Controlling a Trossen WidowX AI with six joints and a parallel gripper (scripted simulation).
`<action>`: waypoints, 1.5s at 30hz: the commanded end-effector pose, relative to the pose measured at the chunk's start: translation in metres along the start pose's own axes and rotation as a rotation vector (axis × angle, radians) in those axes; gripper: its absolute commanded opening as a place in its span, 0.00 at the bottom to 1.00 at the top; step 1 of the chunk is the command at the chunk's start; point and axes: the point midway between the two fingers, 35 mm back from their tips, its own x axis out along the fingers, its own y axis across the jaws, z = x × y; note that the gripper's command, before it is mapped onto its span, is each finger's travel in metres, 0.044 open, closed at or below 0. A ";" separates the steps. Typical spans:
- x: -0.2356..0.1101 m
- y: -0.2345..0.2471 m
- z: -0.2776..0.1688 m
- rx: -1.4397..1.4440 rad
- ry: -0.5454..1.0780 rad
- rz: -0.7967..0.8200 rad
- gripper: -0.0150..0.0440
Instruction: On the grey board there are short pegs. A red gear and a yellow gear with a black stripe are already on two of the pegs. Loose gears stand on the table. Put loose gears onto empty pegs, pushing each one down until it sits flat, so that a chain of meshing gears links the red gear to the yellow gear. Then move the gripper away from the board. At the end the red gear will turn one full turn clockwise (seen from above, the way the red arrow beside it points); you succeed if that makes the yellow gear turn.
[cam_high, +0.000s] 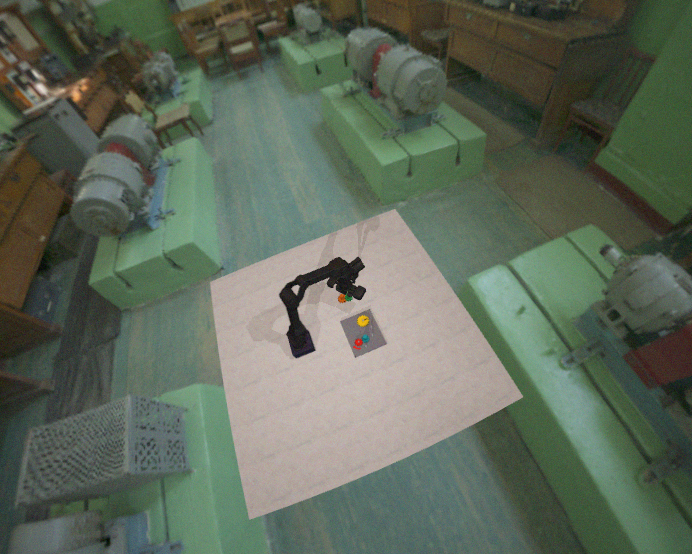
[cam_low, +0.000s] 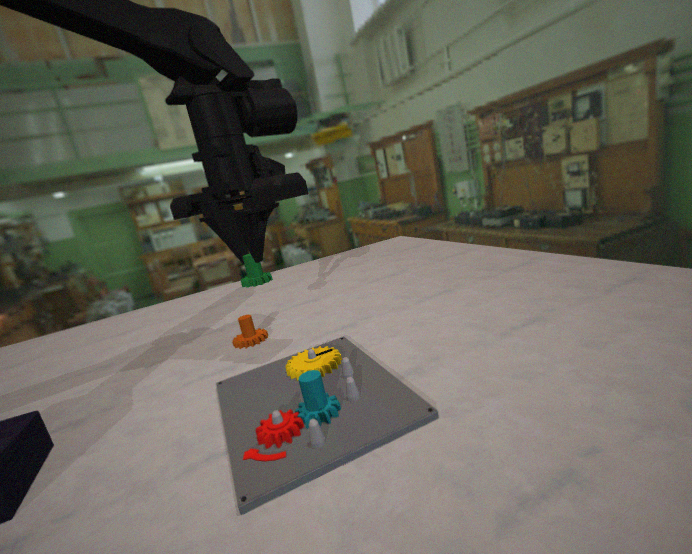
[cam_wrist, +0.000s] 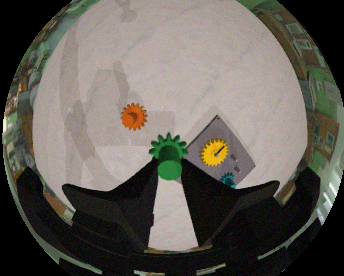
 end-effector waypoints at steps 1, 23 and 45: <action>-0.011 0.000 0.000 -0.002 -0.006 -0.006 0.25; -0.038 -0.010 -0.007 -0.002 -0.004 -0.008 0.25; -0.015 -0.064 -0.021 -0.003 0.000 -0.013 0.25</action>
